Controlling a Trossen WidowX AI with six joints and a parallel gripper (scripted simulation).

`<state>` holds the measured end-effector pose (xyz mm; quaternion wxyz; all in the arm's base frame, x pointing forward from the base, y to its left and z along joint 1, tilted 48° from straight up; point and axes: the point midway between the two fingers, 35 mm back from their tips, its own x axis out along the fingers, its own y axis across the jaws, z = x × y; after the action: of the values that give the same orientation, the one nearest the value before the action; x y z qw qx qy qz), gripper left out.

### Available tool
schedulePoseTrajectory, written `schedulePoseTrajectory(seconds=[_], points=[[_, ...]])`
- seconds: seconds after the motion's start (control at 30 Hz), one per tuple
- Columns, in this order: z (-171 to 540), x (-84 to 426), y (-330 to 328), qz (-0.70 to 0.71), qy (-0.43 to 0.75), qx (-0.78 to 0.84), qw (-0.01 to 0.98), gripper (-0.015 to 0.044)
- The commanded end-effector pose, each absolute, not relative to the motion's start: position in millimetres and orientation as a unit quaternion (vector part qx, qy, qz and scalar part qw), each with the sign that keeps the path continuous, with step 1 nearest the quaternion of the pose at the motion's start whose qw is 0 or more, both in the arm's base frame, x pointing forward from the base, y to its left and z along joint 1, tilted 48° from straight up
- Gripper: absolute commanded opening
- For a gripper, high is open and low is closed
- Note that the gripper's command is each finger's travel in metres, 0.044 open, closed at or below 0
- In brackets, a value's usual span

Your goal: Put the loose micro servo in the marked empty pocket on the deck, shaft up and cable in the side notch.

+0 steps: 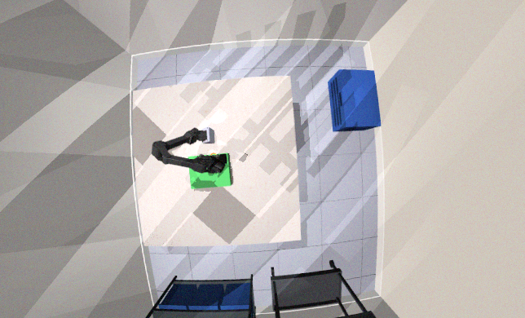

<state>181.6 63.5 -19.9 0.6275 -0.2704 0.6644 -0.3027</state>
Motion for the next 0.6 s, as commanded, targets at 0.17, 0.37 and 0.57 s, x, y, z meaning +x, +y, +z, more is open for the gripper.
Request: schedulePoseTrajectory(seconds=[0.17, 0.37, 0.57], points=[[-23.7, 177.5, 60.3, -0.303, 0.662, -0.264, 0.632, 0.0000], [-30.3, 177.8, 53.2, -0.303, 0.662, -0.264, 0.632, 0.0000], [-33.0, 177.8, 50.3, -0.303, 0.662, -0.264, 0.632, 0.0000]])
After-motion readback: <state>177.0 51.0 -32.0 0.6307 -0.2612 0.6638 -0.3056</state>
